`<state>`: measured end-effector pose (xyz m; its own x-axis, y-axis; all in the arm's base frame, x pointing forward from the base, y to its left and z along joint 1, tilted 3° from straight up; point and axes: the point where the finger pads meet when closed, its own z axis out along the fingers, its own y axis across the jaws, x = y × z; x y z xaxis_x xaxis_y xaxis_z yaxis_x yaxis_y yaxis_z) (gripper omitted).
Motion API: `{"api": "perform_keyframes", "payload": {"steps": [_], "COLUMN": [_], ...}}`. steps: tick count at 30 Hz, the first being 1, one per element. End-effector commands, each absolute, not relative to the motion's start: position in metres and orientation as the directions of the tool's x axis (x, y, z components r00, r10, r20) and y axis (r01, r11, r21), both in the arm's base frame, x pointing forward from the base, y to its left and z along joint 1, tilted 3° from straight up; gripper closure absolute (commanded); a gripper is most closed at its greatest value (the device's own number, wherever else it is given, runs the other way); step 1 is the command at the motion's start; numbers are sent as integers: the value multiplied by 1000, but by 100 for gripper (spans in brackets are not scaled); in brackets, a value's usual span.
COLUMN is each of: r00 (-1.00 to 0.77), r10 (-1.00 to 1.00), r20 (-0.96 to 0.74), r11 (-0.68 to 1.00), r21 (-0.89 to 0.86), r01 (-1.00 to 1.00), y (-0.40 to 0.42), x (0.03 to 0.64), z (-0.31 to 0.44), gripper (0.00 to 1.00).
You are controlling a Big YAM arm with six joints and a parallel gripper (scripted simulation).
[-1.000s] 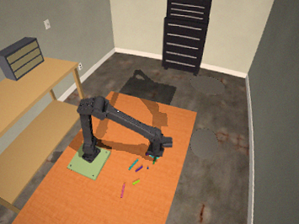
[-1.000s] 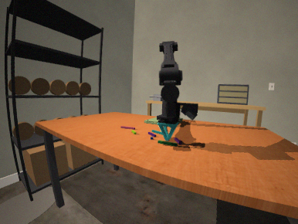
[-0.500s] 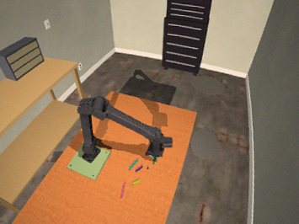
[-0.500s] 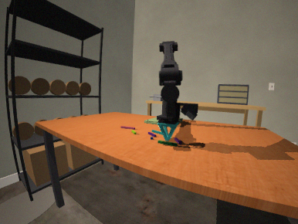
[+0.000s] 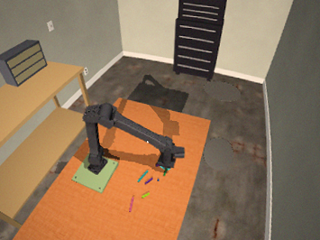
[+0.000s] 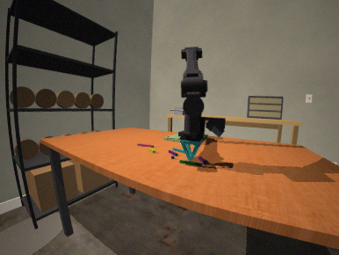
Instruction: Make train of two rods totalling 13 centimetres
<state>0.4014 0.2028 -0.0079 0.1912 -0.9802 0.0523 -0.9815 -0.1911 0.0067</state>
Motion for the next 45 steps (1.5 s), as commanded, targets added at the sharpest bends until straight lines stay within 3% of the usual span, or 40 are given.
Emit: {"api": "perform_keyframes", "payload": {"steps": [1, 45], "r00": [191, 192], "r10": [-980, -981], "r20": [48, 40], "r11": [-191, -193], "r21": [-3, -31], "r01": [-982, -981], "y": [202, 201], "x": [409, 413], "z": [-9, 3], "gripper": [77, 77]}}
